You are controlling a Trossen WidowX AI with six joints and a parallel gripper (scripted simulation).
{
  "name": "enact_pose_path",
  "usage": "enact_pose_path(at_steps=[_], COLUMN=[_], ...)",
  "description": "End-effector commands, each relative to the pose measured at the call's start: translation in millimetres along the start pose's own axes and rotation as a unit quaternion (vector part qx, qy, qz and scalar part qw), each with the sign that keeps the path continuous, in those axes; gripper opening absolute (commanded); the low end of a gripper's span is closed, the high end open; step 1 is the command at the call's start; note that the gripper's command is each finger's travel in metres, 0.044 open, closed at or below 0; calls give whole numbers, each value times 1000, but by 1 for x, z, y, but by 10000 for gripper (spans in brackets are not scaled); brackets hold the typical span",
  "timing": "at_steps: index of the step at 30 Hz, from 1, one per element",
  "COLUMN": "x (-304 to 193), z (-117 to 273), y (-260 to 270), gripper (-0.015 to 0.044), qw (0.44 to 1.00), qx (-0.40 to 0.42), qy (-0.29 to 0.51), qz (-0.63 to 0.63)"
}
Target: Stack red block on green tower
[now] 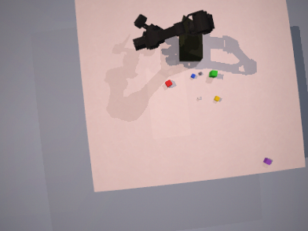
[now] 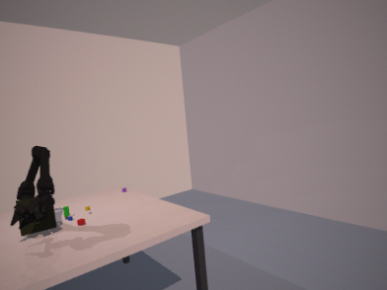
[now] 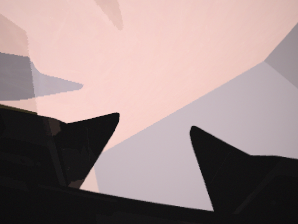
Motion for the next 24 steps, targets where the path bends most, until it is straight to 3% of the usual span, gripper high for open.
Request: enact_pose_path(at_steps=[1,13,24], x=[1,49,68], z=[1,96,192], y=[0,37,117], gripper=[426,440,440], qw=[1000,956,819], qx=[1,56,90], qy=[-3,-205,-372], qz=[3,204,428])
Point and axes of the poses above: the point midway between the two fingers, 35 mm back from their tips, its own z axis back along the fingers, its own y axis across the jaws, x = y × z, the point moved 7 cm from there along z, back along the fingers, and after that the axes turned 2 degrees about -z, right-handed, at the moved point
